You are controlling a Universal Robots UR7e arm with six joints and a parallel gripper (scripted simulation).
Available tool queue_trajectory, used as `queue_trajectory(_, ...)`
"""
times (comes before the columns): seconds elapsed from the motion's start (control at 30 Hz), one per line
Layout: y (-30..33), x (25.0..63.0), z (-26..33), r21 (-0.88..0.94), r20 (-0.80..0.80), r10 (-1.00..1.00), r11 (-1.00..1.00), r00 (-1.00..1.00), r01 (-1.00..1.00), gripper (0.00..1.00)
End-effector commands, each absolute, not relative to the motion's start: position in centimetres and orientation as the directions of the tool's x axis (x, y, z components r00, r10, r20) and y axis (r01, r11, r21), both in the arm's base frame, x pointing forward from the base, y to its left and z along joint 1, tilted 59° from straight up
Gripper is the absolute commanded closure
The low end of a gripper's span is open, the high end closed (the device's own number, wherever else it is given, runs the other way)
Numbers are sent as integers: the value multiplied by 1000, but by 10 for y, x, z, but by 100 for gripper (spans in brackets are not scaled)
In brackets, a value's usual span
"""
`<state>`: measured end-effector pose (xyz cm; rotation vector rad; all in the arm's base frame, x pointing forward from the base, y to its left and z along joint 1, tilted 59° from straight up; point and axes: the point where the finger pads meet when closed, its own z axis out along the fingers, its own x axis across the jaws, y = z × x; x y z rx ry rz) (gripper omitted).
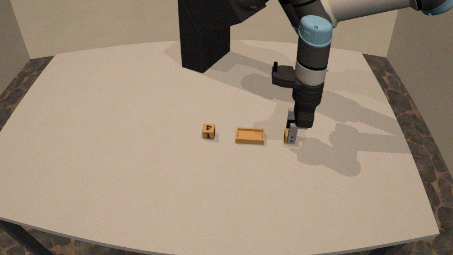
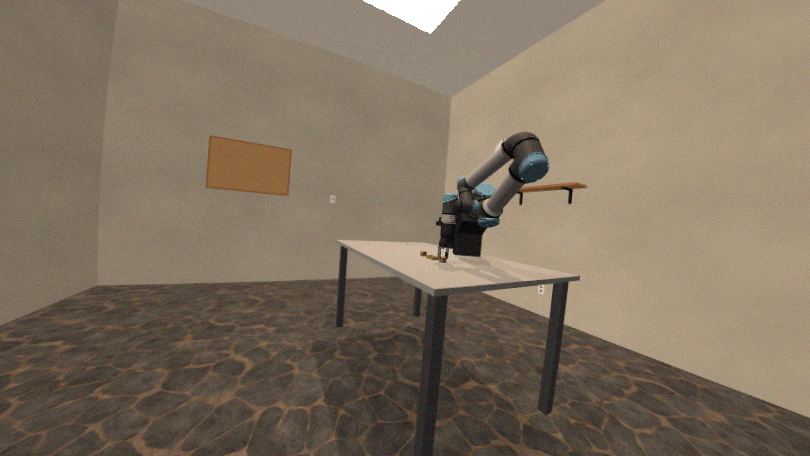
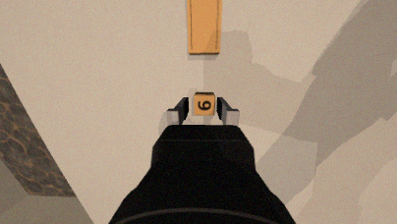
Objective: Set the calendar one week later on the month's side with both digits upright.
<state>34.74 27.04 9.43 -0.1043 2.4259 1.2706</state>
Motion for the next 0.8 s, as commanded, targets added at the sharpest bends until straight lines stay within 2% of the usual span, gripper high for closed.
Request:
queue_trajectory(0.0,267,344,96,775,-376,117,583,-919,-243,13)
queue_trajectory(0.77,244,338,111,773,-380,116,585,-918,-246,13)
